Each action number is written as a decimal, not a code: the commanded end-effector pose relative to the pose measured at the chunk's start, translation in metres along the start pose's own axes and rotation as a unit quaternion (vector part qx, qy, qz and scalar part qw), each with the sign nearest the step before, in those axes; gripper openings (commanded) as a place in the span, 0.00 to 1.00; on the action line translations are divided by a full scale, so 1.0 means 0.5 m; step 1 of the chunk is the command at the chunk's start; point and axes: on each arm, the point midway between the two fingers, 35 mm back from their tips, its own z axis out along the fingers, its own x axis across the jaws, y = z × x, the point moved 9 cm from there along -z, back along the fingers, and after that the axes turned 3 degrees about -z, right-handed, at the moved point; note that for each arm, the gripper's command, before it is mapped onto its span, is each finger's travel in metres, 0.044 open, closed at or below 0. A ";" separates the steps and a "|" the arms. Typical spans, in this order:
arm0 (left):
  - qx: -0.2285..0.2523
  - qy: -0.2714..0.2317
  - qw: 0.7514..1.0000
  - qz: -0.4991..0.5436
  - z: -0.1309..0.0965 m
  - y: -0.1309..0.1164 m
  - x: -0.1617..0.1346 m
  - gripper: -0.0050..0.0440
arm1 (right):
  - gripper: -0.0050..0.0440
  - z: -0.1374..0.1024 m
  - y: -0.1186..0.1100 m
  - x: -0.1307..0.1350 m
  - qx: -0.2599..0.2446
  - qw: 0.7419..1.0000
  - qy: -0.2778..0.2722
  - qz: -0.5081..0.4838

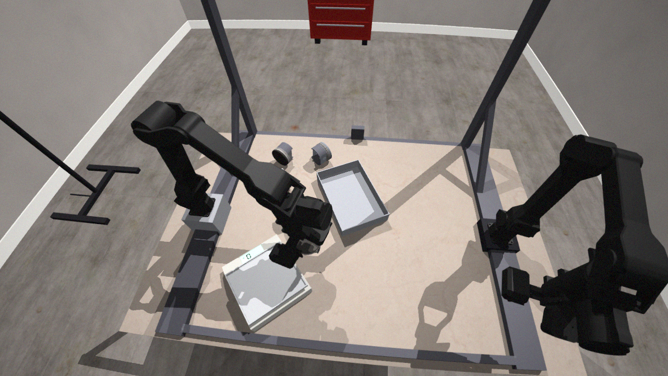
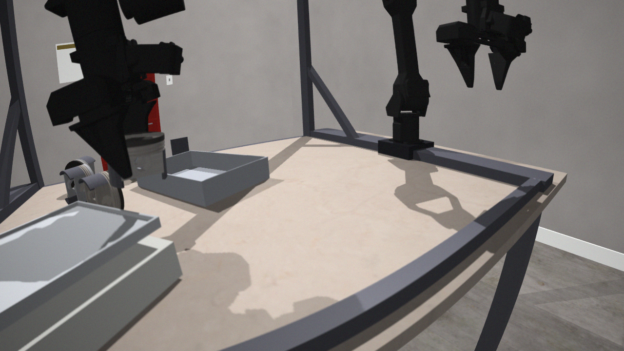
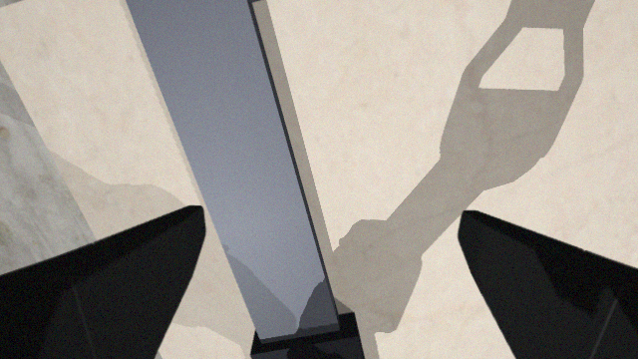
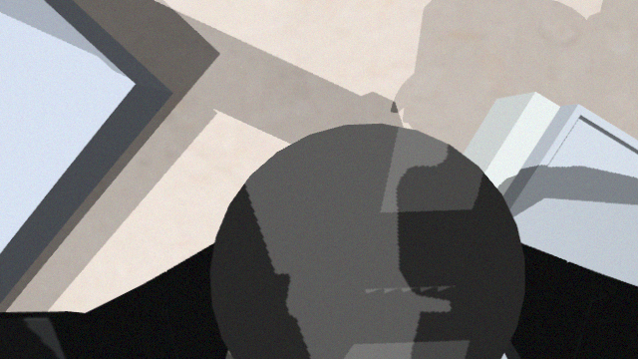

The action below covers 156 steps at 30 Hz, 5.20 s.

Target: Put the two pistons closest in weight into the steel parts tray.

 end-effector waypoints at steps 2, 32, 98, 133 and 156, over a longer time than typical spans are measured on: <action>-0.009 -0.001 1.000 0.001 -0.009 0.005 0.000 0.92 | 0.43 -0.069 0.007 -0.042 -0.002 0.998 -0.007 0.064; -0.009 -0.001 1.000 0.001 -0.009 0.005 0.000 0.92 | 0.43 -0.202 -0.091 -0.228 0.068 0.983 -0.020 0.172; -0.009 -0.001 1.000 0.001 -0.009 0.005 0.000 0.92 | 0.43 -0.039 -0.157 -0.213 -0.059 0.983 -0.056 0.167; -0.009 -0.001 1.000 0.001 -0.009 0.005 0.000 0.92 | 0.43 -0.005 -0.152 -0.217 -0.069 0.982 -0.058 0.167; -0.009 -0.001 1.000 0.001 -0.009 0.005 0.000 0.92 | 0.43 -0.005 -0.152 -0.217 -0.069 0.982 -0.058 0.167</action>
